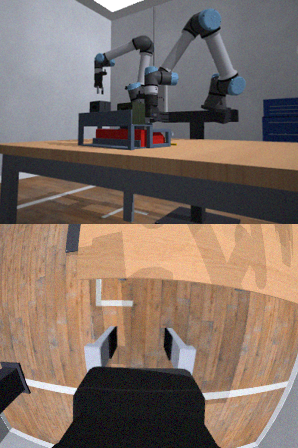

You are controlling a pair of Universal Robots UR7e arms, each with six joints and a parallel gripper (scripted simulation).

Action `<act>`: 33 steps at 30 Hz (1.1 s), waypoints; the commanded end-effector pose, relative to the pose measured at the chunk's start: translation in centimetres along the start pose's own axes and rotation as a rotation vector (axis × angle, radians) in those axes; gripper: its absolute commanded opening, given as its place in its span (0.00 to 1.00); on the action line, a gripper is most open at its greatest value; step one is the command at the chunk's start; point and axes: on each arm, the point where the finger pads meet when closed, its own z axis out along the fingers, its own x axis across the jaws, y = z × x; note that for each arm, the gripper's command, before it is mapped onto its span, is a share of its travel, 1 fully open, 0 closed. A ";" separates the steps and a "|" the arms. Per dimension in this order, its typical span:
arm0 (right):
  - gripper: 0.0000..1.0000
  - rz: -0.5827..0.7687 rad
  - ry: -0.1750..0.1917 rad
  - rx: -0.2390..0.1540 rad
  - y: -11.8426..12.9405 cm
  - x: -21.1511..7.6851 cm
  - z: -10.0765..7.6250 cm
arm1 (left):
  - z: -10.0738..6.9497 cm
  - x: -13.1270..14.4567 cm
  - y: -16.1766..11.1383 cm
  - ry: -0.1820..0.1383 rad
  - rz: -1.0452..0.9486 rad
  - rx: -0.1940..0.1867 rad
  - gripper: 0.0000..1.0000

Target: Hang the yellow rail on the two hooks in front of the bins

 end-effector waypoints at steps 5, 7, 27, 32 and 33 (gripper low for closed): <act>1.00 0.000 0.000 -0.002 0.0 0.0 0.0 | 0.8 -0.1 -0.1 -0.001 0.000 0.001 0.00; 1.00 0.000 0.000 -0.002 0.0 0.0 0.0 | 1.7 -0.1 -0.1 -0.001 0.000 0.001 0.00; 1.00 0.000 0.000 -0.002 0.0 0.0 0.0 | 2.1 -0.1 -0.1 -0.001 0.000 0.001 0.74; 1.00 0.000 0.000 -0.002 0.0 0.0 0.0 | 2.1 -0.1 -0.1 -0.001 0.000 0.001 0.74; 1.00 0.000 0.000 -0.002 0.0 0.0 0.0 | 2.1 -0.1 -0.1 -0.001 0.000 0.001 0.74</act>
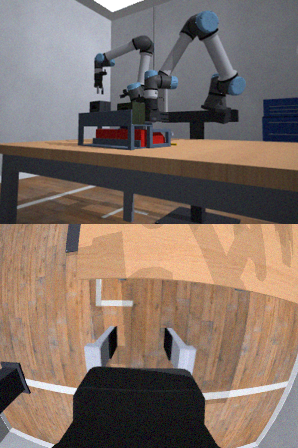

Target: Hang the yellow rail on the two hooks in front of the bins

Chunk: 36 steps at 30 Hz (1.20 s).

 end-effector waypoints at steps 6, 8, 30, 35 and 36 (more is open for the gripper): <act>1.00 0.000 0.000 -0.002 0.0 0.0 0.0 | -0.1 0.0 0.0 -0.001 0.000 0.001 0.74; 1.00 0.000 0.000 -0.002 0.0 0.0 0.0 | -0.1 0.0 0.0 -0.001 0.000 0.001 0.74; 1.00 0.000 0.000 -0.002 0.0 0.0 0.0 | 0.1 0.0 0.0 -0.001 0.000 0.001 0.74; 1.00 0.000 0.000 -0.002 0.0 0.0 0.0 | 0.3 0.0 0.0 -0.001 0.000 0.001 0.74; 1.00 0.000 0.000 -0.002 0.0 0.0 0.0 | 0.4 0.0 0.0 -0.001 0.000 0.001 0.74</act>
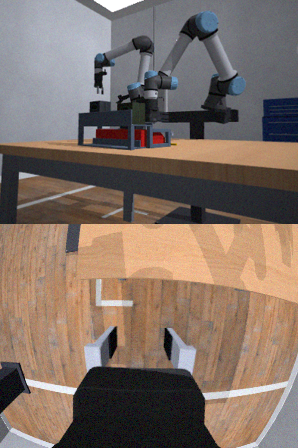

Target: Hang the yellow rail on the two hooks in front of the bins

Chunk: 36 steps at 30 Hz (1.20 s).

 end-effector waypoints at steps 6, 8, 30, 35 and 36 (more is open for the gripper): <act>1.00 0.000 0.000 -0.002 0.0 0.0 0.0 | 0.6 -0.1 0.0 -0.001 0.000 0.001 0.74; 1.00 0.000 0.000 -0.002 0.0 0.0 0.0 | 0.9 -0.1 0.0 -0.001 0.000 0.001 0.74; 1.00 0.000 0.000 -0.002 0.0 0.0 0.0 | 3.3 -0.1 -0.1 -0.001 0.000 0.001 0.74; 1.00 0.000 0.000 -0.002 0.0 0.0 0.0 | 3.5 -0.1 -0.1 -0.001 0.000 0.001 0.74; 1.00 0.000 0.000 -0.002 0.0 0.0 0.0 | 3.6 -0.1 -0.1 -0.001 0.000 0.001 0.74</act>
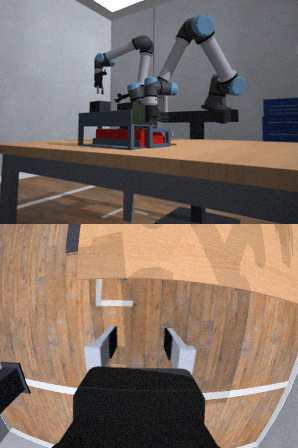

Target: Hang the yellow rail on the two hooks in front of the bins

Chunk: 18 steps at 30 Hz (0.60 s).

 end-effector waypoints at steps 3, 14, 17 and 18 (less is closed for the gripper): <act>1.00 0.000 0.000 -0.002 0.0 0.0 0.0 | 0.3 -0.1 0.0 -0.001 0.000 0.001 0.74; 1.00 0.000 0.000 -0.002 0.0 0.0 0.0 | 0.4 -0.1 0.0 -0.001 0.000 0.001 0.74; 1.00 0.000 0.000 -0.002 0.0 0.0 0.0 | 0.4 -0.1 0.0 -0.001 0.000 0.001 0.74; 1.00 0.000 0.000 -0.002 0.0 0.0 0.0 | 0.4 -0.1 0.0 -0.001 0.000 0.001 0.74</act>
